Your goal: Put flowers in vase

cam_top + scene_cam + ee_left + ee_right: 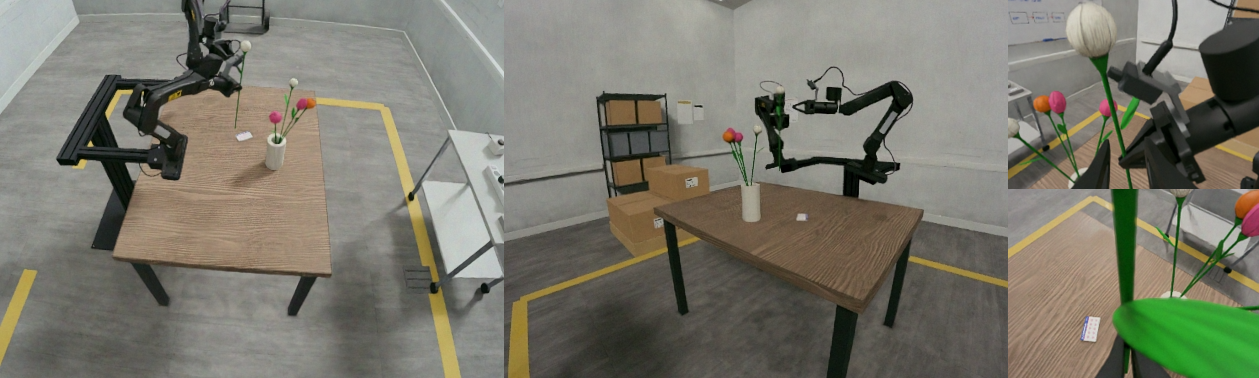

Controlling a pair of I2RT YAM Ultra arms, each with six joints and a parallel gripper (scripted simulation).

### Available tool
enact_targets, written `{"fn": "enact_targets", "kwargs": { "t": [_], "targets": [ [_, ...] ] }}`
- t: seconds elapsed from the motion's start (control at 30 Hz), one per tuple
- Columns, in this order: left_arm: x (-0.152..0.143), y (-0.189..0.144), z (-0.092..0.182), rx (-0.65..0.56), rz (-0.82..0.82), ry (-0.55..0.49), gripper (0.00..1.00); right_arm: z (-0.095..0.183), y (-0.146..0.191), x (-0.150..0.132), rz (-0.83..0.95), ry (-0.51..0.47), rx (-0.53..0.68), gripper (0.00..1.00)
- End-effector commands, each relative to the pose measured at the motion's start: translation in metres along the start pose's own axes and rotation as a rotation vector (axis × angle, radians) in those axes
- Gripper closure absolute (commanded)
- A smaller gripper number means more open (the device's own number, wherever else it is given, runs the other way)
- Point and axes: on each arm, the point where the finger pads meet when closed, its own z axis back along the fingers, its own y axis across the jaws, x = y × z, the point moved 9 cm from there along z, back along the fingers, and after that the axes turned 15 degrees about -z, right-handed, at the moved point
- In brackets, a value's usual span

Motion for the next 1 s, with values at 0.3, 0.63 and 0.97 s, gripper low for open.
{"fn": "enact_targets", "kwargs": {
  "t": [0.3, 0.63, 0.97],
  "targets": [
    [0.107, 0.045, 0.015, -0.026, 0.050, -0.071, 0.70, -0.007, 0.000, -0.004, -0.006, -0.024, 0.017, 1.00],
    [0.166, 0.075, 0.049, -0.046, 0.074, -0.104, 0.70, -0.007, -0.001, -0.004, -0.008, -0.030, 0.013, 1.00],
    [0.212, 0.100, 0.092, -0.073, 0.094, -0.117, 0.70, -0.005, -0.001, -0.004, -0.009, -0.032, 0.020, 1.00]
  ]
}}
